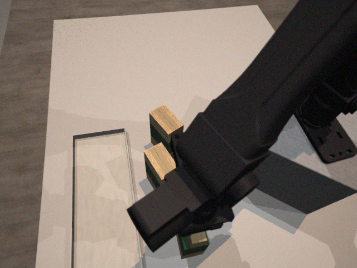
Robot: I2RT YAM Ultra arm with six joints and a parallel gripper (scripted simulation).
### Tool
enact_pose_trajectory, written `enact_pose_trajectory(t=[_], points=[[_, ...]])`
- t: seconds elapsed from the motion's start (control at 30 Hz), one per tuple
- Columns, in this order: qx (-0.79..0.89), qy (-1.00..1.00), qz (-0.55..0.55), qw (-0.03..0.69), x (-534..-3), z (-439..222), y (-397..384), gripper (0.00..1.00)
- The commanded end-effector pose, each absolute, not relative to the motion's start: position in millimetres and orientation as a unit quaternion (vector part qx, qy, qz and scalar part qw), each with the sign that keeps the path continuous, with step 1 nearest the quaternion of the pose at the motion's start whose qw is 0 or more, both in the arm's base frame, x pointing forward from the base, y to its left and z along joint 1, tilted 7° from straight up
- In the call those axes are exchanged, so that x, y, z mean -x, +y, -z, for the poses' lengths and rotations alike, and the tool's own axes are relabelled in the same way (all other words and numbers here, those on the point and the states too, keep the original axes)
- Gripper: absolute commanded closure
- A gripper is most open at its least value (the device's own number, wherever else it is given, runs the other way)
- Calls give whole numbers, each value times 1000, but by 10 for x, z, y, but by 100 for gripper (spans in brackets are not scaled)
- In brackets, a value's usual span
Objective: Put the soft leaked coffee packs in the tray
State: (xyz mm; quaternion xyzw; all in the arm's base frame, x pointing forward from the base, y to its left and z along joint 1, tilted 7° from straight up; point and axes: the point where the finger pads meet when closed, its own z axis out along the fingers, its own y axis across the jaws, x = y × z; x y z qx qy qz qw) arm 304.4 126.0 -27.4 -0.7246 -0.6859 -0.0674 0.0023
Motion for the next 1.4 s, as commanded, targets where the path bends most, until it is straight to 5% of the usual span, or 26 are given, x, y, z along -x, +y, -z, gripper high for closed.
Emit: enact_pose_trajectory(t=[0.0, 0.67, 1.37], points=[[724, -685, 78, -8, -3140, 149, 1253, 78], [726, -685, 66, 1, -3475, 209, 1202, 78], [726, -684, 67, 0, -4446, 118, 1112, 78]])
